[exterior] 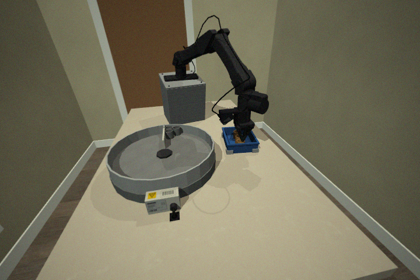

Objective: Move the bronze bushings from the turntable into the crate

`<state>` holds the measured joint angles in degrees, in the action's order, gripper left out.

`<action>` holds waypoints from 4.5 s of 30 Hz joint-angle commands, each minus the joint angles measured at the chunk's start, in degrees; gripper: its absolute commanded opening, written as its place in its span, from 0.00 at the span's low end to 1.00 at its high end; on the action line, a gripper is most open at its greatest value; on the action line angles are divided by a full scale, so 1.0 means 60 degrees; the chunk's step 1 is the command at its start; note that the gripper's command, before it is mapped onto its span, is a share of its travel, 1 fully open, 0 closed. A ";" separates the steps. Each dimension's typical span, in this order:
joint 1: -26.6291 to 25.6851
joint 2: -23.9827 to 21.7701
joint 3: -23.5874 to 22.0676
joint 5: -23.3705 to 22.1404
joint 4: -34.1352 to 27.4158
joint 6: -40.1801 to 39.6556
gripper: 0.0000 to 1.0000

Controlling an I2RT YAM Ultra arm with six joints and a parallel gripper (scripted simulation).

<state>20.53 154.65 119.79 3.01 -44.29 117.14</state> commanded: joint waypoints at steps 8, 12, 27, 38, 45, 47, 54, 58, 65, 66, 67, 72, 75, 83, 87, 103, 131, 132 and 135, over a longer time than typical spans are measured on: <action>0.0201 -0.1465 -0.0421 0.0116 -0.1031 0.0122 0.14; 0.0187 -0.1644 -0.0442 0.0119 -0.1188 0.0119 0.14; 0.0224 -0.1875 -0.0461 0.0121 -0.1438 0.0126 0.14; 0.0225 -0.1876 -0.0465 0.0120 -0.1438 0.0126 0.14; 0.0225 -0.1876 -0.0465 0.0120 -0.1438 0.0126 0.14; 0.0225 -0.1877 -0.0465 0.0120 -0.1438 0.0126 0.14; 0.0225 -0.1877 -0.0465 0.0120 -0.1438 0.0126 0.14; 0.0225 -0.1876 -0.0465 0.0120 -0.1438 0.0126 0.14; 0.0225 -0.1876 -0.0465 0.0120 -0.1438 0.0126 0.14; 0.0225 -0.1876 -0.0465 0.0120 -0.1438 0.0126 0.14; 0.0225 -0.1876 -0.0465 0.0120 -0.1438 0.0126 0.14; 0.0225 -0.1876 -0.0465 0.0120 -0.1438 0.0126 0.14; 0.0225 -0.1876 -0.0465 0.0120 -0.1438 0.0126 0.14; 0.0225 -0.1877 -0.0465 0.0120 -0.1438 0.0126 0.14; 0.0225 -0.1877 -0.0465 0.0120 -0.1438 0.0126 0.14; 0.0331 -0.3450 0.0774 0.0134 -0.3739 0.0250 1.00; 0.0269 -0.3201 0.0999 0.0139 -0.3957 0.0234 1.00; 0.0269 -0.3201 0.0999 0.0139 -0.3957 0.0234 1.00; 0.0269 -0.3201 0.0999 0.0139 -0.3957 0.0234 1.00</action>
<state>21.91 136.35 124.31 3.14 -66.83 118.19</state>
